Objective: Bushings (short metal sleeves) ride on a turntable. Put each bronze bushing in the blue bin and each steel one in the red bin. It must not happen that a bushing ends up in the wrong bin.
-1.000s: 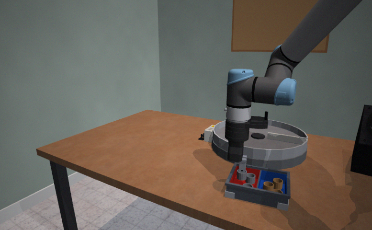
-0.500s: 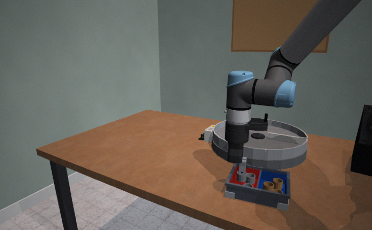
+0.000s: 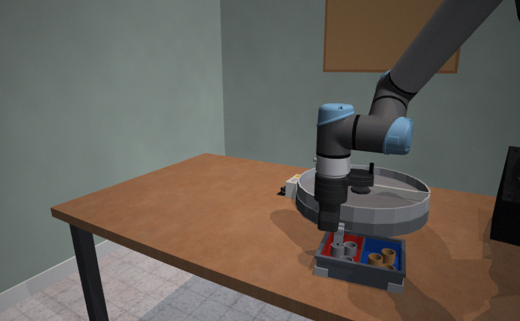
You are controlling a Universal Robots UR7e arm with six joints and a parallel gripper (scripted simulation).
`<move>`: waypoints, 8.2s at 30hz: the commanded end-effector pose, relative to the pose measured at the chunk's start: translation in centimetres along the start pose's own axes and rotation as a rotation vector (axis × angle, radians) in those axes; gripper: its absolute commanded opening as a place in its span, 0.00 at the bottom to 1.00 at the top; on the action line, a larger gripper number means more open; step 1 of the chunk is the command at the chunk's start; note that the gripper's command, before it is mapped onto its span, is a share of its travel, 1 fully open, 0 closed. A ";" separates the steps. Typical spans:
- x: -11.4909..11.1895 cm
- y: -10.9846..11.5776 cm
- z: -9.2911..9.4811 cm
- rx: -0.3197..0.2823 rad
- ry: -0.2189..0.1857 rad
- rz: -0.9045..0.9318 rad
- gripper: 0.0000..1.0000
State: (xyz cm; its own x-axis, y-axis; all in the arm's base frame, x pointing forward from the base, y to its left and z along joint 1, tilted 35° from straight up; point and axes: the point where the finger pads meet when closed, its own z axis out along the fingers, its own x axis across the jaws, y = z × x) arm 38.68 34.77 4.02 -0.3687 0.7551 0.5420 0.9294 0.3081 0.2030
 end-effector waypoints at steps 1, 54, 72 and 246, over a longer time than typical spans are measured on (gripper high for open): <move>0.0 0.1 0.1 -0.001 0.000 0.000 0.00; 0.0 0.0 1.3 -0.001 0.000 0.000 0.42; 0.0 0.0 1.3 -0.001 0.000 0.000 0.42; 0.0 0.1 -11.4 -0.002 -0.001 0.000 0.42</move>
State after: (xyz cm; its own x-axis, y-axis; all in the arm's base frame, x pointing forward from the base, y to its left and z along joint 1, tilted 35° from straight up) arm 38.85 28.18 13.35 -0.3686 0.7553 0.5419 0.9295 0.3076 0.2036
